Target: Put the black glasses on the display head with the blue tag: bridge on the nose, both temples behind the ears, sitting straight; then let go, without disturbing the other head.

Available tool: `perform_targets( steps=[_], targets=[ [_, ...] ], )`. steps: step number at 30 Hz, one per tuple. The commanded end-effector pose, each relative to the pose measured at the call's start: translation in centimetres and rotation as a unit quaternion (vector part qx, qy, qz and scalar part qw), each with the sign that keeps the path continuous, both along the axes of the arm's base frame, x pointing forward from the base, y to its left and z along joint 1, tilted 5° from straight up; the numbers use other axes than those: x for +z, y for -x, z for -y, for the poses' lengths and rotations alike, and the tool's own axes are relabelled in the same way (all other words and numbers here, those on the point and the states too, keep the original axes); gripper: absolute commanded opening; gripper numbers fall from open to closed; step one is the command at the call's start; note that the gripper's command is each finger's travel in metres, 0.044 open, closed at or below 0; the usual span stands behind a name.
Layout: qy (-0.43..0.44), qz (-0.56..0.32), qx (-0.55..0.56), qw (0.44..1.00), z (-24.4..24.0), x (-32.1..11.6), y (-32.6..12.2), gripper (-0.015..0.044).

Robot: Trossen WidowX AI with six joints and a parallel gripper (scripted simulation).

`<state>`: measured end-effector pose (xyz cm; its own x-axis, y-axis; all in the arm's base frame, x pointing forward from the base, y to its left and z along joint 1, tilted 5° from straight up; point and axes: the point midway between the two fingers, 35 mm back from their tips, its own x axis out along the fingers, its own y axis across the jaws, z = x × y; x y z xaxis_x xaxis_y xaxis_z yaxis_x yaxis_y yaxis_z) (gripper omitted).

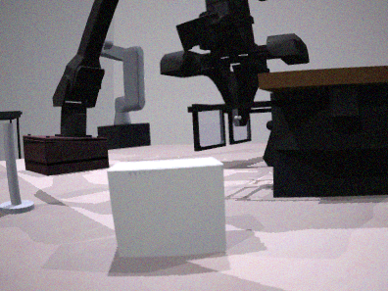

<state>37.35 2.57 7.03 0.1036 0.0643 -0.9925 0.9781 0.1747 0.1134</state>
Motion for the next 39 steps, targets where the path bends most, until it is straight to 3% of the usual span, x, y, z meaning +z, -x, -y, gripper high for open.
perform_targets(
  steps=[1, 39],
  targets=[
    [0.002, 0.003, -0.002, 1.0, 0.0, 0.3, -0.6, 0.0],
    [0.001, 0.004, -0.002, 1.0, -0.6, 0.5, -3.8, 0.0]
  ],
)
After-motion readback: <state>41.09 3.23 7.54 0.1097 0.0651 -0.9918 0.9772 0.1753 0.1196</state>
